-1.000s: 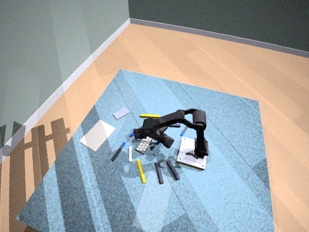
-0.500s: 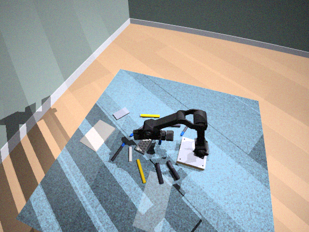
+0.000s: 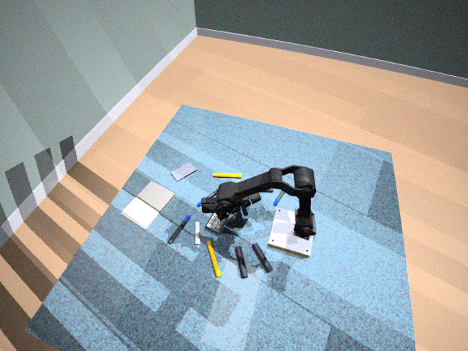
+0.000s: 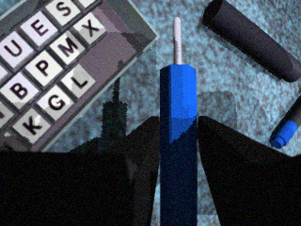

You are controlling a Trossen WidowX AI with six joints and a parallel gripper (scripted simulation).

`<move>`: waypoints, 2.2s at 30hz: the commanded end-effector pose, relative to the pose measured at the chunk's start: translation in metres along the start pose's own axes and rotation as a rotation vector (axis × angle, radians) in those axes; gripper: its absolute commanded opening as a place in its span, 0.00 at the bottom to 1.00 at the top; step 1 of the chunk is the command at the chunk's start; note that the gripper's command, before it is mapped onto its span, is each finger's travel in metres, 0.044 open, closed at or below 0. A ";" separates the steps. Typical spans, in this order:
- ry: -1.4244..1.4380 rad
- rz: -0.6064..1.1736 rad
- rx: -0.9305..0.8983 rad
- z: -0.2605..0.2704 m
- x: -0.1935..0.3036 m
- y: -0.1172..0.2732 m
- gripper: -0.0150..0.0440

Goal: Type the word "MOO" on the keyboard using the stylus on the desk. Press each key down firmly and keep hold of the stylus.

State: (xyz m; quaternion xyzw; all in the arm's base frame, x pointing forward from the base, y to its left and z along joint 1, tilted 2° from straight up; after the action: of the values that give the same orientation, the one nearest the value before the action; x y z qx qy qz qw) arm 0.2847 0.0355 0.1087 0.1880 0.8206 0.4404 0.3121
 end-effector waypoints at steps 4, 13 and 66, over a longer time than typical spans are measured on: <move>0.229 -0.055 0.003 0.002 -0.002 0.002 0.25; 0.533 -0.121 0.025 0.004 -0.005 0.004 0.25; 2.231 -0.275 0.564 0.012 -0.019 0.028 0.25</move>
State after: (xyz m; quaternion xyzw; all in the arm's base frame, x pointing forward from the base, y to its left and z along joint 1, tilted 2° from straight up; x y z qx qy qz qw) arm 0.3078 0.0458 0.1322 -0.3275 0.7444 0.1511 -0.5619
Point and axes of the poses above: the point midway between the two fingers, 35 mm back from their tips, its own y axis back along the fingers, its own z axis across the jaws, x = y × z, the point moved 6 cm from there along y, back along the fingers, and after that the axes turned 2 degrees about y, right-handed, at the moved point
